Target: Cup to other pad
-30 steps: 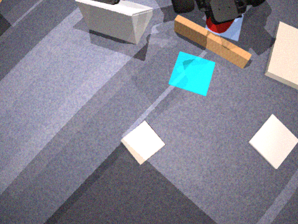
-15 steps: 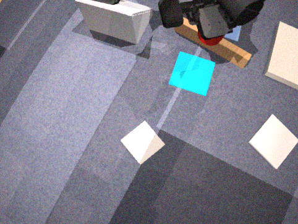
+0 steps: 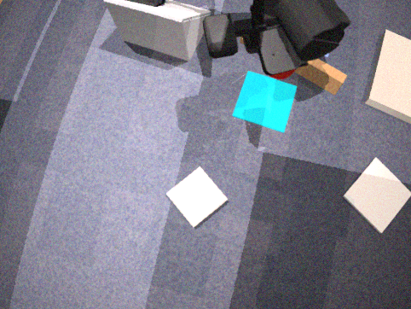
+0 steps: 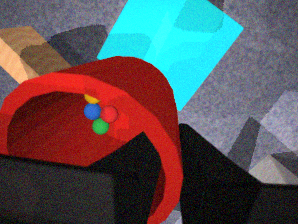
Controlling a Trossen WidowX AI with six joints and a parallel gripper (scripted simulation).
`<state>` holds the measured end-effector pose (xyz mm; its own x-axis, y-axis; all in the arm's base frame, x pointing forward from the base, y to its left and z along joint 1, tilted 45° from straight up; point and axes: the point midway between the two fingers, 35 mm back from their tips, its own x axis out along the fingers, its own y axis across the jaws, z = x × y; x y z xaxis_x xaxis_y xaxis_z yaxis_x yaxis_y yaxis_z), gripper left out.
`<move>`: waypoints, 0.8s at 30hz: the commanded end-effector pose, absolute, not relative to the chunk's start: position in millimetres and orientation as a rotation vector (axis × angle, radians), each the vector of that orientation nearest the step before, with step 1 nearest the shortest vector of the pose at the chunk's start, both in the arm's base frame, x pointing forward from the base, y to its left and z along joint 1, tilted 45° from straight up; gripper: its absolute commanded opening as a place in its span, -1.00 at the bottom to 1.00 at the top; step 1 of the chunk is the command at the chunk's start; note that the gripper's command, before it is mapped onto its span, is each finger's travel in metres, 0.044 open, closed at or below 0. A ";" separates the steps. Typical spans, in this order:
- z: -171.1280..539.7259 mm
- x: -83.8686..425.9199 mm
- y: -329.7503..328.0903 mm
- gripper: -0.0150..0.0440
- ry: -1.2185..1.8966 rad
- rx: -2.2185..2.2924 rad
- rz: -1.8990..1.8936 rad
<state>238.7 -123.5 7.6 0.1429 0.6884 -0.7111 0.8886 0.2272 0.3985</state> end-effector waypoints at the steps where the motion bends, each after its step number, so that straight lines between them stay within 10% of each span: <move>1: 1.9 236.8 -132.2 -0.49 1.591 1.507 -0.280; 24: -25.3 230.7 -142.0 -0.49 1.591 1.506 -0.281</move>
<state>230.4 -145.0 -22.5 0.1438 0.6787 -0.7202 0.8836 0.2396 0.4023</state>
